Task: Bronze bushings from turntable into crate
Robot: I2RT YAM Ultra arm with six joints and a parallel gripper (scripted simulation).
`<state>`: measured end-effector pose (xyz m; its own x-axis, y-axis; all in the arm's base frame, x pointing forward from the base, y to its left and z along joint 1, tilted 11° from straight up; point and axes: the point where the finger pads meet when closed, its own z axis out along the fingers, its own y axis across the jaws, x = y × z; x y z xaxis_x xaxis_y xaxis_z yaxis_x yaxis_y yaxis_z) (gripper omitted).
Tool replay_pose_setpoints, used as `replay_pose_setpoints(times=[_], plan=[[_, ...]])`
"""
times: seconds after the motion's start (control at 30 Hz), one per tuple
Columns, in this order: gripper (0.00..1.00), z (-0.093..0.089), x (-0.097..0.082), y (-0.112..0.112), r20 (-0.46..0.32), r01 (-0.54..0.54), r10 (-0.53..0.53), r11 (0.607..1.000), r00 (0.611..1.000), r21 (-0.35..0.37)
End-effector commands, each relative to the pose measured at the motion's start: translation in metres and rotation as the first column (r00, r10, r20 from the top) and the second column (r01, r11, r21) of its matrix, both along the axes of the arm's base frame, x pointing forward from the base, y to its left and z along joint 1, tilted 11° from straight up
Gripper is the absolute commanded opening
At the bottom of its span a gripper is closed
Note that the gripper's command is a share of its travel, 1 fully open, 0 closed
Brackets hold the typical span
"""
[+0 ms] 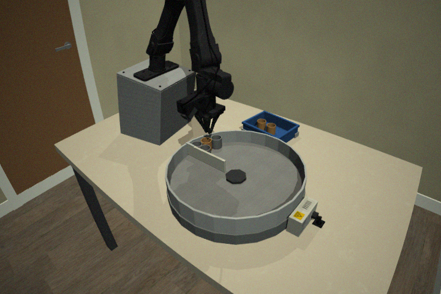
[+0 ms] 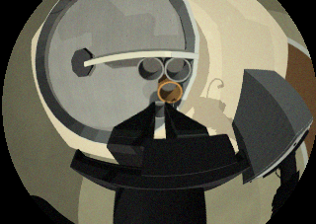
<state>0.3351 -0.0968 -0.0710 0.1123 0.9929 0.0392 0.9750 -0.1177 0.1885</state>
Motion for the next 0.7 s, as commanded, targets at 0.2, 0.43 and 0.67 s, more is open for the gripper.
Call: replay_pose_setpoints(times=[0.2, 0.43, 0.67], plan=[[0.13, 0.0072, 0.0094, -0.0072, 0.022, 0.003, -0.003, 1.000, 1.000, -0.013], [0.13, 0.0072, 0.0094, -0.0072, 0.022, 0.003, -0.003, 1.000, 1.000, -0.013], [0.13, 0.0086, 0.0105, -0.0037, 0.027, 0.001, 0.000, 1.000, 1.000, -0.015]])
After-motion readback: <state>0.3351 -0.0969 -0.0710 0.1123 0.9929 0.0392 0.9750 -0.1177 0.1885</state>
